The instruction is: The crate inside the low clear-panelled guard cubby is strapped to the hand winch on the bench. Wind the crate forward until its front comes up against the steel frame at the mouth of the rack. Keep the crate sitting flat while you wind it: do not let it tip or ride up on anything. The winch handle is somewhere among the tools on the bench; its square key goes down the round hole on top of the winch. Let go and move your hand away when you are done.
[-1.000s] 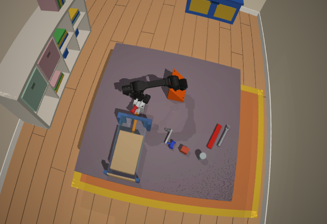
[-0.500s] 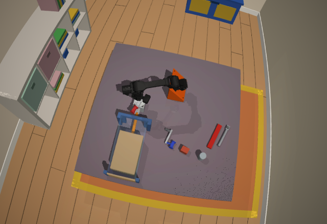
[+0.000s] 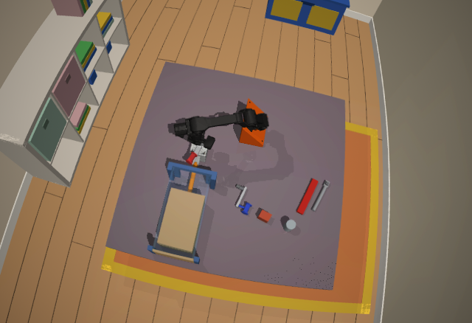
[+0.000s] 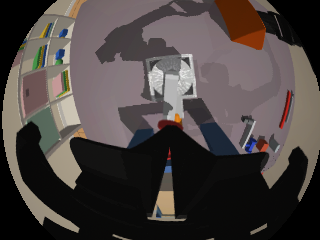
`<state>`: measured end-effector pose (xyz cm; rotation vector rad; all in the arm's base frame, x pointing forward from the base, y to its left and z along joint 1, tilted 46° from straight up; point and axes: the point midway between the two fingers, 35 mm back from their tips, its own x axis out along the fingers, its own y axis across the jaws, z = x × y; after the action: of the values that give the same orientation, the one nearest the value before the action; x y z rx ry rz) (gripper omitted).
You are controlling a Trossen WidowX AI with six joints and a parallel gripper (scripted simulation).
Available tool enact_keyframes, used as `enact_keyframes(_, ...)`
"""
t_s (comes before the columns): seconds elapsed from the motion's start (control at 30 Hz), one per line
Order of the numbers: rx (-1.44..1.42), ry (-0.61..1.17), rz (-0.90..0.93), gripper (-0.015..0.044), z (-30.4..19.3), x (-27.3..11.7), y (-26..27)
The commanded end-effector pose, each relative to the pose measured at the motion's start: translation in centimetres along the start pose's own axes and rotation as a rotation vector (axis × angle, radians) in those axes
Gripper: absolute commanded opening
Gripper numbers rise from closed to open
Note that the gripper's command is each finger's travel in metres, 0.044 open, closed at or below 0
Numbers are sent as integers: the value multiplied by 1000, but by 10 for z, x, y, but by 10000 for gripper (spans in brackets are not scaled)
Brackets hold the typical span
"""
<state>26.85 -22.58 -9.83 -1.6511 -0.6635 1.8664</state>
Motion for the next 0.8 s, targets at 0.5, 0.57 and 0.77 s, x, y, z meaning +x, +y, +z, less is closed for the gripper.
enact_keyframes(0.5, 1, 2, 1, 0, 0, 0, 0)
enact_keyframes(0.57, 1, 2, 1, 0, 0, 0, 0)
enact_keyframes(0.77, 85, 279, 33, 157, -37, 12, 4)
